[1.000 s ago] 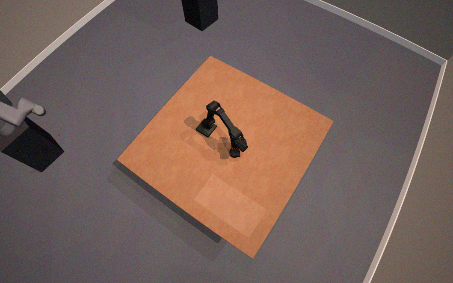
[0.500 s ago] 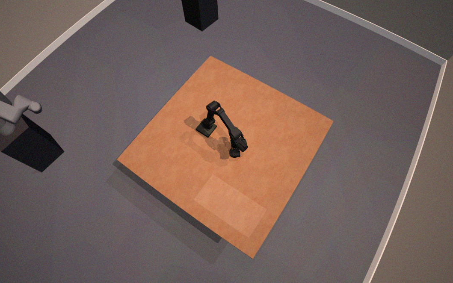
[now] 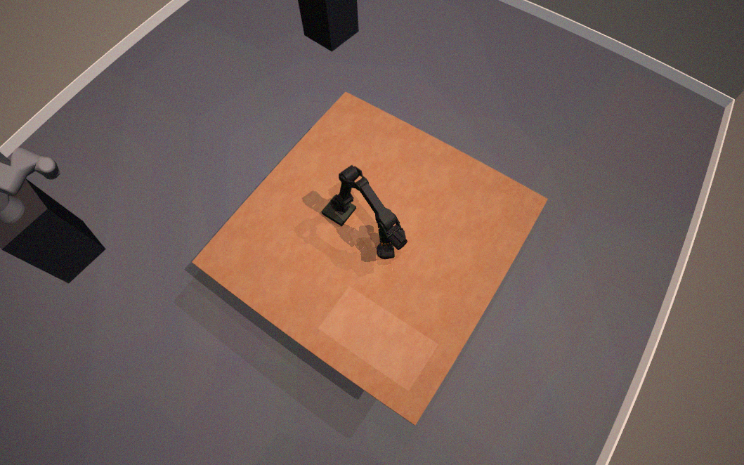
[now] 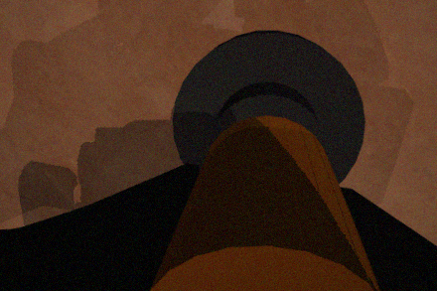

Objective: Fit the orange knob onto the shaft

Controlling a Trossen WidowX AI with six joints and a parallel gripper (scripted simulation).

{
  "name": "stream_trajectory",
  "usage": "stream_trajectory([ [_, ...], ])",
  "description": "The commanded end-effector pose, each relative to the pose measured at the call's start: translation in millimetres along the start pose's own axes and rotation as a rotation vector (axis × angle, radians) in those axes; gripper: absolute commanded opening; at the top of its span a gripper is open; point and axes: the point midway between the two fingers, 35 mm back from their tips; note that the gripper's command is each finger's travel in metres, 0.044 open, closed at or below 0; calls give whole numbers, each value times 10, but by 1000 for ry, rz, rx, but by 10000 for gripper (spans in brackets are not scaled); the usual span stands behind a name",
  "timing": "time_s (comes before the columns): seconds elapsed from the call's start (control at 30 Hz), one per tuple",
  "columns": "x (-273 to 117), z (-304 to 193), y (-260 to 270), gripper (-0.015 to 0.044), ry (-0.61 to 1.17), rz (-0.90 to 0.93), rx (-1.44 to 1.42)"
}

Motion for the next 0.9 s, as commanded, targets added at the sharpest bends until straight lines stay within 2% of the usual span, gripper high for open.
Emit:
stream_trajectory([
  [0.0,-38,11,0,0,-5,1,-3],
  [0.27,-24,16,-7,0,-5,0,-213],
  [0.87,13,8,3,0,-5,0,-213],
])
Point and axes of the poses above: the point midway between the two fingers, 35 mm back from their tips, its own x axis out along the fingers, its own y axis across the jaws, z = x × y, and after that the axes turned 3 degrees about -x, right-handed
